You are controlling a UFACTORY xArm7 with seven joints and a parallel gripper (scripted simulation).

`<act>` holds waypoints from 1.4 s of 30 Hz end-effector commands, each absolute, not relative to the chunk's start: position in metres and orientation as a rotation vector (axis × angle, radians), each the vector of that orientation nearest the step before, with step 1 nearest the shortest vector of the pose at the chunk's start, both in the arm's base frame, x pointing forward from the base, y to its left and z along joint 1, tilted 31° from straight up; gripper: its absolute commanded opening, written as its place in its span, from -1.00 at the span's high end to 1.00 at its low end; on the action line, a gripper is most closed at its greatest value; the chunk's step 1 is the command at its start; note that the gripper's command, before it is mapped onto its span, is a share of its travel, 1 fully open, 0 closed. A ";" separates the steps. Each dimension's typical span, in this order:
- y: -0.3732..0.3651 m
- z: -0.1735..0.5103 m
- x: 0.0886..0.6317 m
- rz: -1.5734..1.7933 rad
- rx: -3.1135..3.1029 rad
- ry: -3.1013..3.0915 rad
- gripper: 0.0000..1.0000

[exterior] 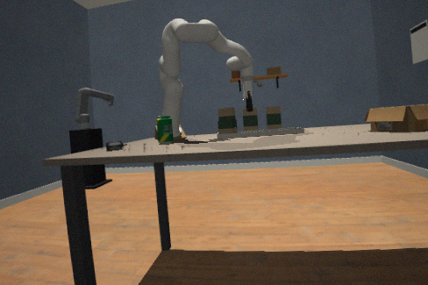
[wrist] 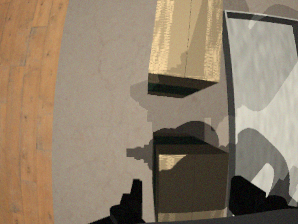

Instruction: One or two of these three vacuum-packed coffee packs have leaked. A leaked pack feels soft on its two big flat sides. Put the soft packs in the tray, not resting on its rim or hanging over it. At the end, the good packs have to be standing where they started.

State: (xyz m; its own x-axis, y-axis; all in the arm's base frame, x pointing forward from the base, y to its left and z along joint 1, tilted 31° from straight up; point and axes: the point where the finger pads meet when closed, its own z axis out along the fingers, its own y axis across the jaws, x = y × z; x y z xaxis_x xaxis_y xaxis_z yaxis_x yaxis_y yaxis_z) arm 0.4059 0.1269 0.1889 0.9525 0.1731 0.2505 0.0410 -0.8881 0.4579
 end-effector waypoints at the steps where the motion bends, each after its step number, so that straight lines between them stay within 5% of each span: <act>1: 0.126 0.185 0.409 0.401 2.645 0.155 -0.73; 28: 0.118 0.170 0.414 0.401 2.645 0.155 -0.73; 29: 0.118 0.170 0.414 0.401 2.645 0.155 0.47; 42: 0.118 0.170 0.414 0.401 2.645 0.155 0.47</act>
